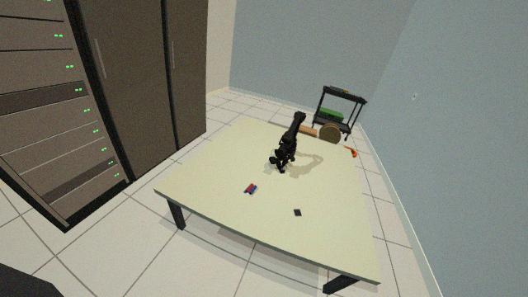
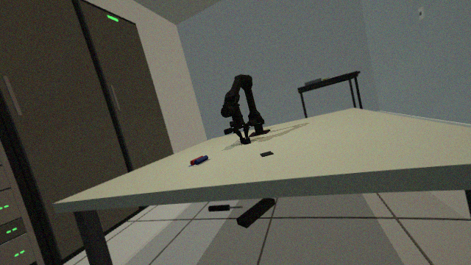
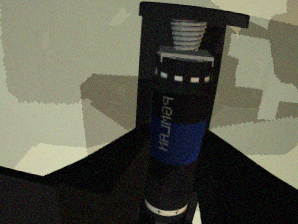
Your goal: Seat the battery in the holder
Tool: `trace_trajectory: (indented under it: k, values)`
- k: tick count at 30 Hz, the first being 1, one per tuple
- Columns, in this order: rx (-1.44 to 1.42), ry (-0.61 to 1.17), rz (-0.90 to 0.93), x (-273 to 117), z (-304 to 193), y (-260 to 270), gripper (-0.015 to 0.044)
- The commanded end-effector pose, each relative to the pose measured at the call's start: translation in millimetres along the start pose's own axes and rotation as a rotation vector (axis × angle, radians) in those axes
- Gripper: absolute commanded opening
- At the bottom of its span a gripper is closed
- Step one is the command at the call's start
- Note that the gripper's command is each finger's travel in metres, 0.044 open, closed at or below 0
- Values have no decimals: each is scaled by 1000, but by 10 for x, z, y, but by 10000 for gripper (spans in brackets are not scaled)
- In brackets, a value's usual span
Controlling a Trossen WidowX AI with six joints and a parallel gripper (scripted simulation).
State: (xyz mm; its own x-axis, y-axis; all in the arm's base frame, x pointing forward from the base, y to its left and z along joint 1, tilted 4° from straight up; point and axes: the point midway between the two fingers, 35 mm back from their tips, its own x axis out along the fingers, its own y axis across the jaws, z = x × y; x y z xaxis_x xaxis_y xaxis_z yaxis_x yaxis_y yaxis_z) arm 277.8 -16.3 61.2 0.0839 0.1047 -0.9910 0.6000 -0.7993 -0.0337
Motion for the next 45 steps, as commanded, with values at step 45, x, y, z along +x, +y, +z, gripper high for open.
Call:
trace_trajectory:
  k: [45]
  values:
    - [3,-35,-2,-137,-117,-5,162]
